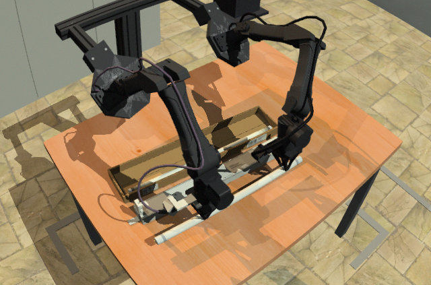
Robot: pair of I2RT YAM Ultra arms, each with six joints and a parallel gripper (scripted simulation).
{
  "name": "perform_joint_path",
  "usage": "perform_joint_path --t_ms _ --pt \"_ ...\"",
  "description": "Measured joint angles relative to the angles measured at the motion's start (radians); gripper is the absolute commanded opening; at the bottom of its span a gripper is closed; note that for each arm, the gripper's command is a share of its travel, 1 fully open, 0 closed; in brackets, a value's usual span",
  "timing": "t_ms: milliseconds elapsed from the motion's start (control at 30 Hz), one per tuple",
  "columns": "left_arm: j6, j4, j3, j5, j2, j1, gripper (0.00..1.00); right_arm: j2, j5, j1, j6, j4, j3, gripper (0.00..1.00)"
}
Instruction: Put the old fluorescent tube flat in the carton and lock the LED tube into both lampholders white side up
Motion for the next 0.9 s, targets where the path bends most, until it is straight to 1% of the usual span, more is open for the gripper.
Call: perform_joint_path --t_ms 367,700,900 --pt "-0.048 -0.158 0.119 0.017 0.049 0.005 0.11 0.056 -0.001 0.0 0.004 -0.123 0.103 0.11" --pt "-0.075 -0.254 0.207 0.031 0.084 0.01 0.11 0.089 -0.002 0.0 0.006 -0.195 0.174 0.11" --pt "-0.098 -0.339 0.281 0.042 0.118 0.013 0.11 0.125 -0.002 0.0 0.008 -0.261 0.234 0.11"
